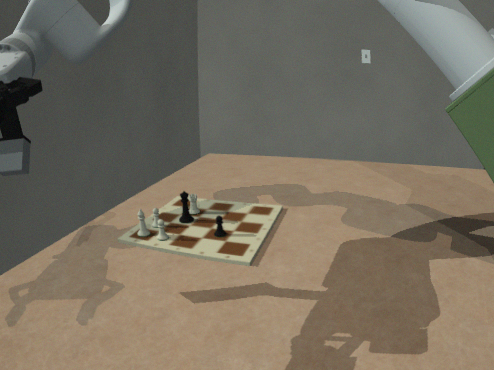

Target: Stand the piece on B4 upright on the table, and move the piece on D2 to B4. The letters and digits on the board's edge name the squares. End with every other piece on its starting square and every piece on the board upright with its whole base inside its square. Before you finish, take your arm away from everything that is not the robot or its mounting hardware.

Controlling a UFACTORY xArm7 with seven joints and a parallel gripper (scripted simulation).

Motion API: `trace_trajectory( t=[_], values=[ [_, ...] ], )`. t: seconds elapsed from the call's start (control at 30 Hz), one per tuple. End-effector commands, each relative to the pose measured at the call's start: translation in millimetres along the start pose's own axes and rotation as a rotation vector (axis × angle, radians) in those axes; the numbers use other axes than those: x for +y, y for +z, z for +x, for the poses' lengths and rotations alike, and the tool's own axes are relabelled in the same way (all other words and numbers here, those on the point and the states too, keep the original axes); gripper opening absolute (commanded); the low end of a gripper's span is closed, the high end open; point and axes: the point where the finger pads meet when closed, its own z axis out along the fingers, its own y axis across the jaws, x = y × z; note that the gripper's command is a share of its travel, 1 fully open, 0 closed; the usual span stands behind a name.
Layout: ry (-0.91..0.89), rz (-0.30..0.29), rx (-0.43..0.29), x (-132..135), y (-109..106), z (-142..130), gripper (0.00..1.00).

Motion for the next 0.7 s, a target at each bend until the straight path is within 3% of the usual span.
trace_trajectory(
  t=[0.0,0.13,0.2,0.67],
  values=[
    [-0.01,0.002,0.004,0.3,-2.2,-0.9,1.0],
    [-0.01,0.002,0.004,0.3,-2.2,-0.9,1.0],
    [-0.202,-0.105,0.133,45.6,-44.8,36.4,1.0],
    [-0.202,-0.105,0.133,45.6,-44.8,36.4,1.0]
  ],
)
